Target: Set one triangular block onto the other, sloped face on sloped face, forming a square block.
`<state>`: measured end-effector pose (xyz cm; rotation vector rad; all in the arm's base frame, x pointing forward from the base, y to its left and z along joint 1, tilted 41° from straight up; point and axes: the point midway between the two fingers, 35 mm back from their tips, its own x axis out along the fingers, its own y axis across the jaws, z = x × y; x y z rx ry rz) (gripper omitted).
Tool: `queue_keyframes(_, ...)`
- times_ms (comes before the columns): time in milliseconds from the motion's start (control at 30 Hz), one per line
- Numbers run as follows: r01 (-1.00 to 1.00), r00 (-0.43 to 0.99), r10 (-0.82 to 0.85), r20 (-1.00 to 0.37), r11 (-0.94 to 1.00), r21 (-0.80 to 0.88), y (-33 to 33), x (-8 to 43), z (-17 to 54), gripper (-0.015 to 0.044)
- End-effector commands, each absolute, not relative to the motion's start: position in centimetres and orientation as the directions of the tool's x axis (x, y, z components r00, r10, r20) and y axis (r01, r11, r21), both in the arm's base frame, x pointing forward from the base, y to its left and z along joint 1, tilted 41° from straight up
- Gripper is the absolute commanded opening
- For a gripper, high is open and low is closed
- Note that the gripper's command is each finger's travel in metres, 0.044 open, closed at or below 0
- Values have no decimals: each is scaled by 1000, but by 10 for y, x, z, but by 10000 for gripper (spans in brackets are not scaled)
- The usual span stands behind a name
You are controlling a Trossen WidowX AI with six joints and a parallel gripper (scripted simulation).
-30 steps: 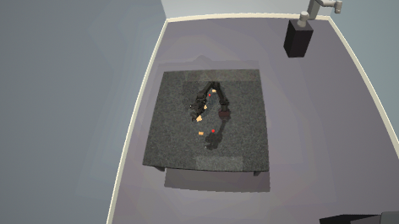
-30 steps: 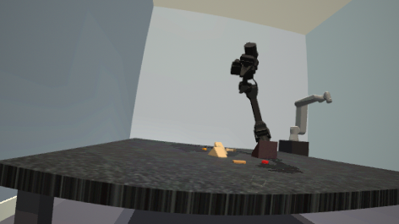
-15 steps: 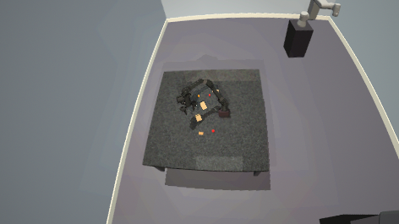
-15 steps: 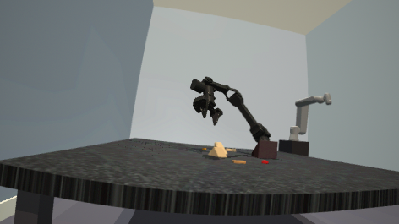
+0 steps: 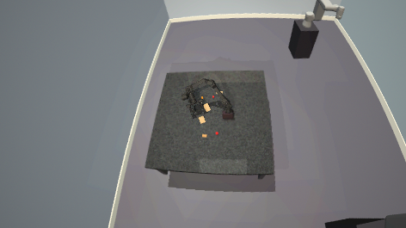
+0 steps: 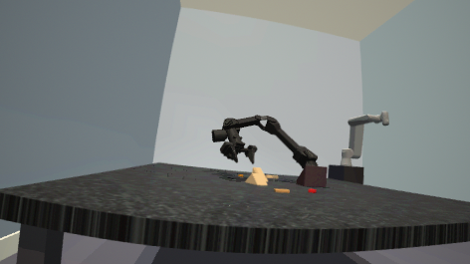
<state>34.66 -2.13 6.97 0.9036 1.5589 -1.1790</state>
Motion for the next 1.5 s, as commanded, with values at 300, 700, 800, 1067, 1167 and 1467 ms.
queue_keyframes(300, 926, -284, 29, -958, 266, -267, -15, 326, 2, 440)
queue_keyframes(700, 926, -286, 29, -958, 266, -268, -11, 310, -31, 440)
queue_keyframes(800, 926, -286, 29, -958, 266, -268, -11, 310, -31, 440)
queue_keyframes(1067, 924, -286, 25, -958, 271, -269, -12, 310, -30, 335)
queue_keyframes(1167, 924, -286, 25, -958, 271, -269, -12, 310, -30, 256)
queue_keyframes(1467, 924, -286, 25, -958, 271, -269, -12, 310, -30, 196)
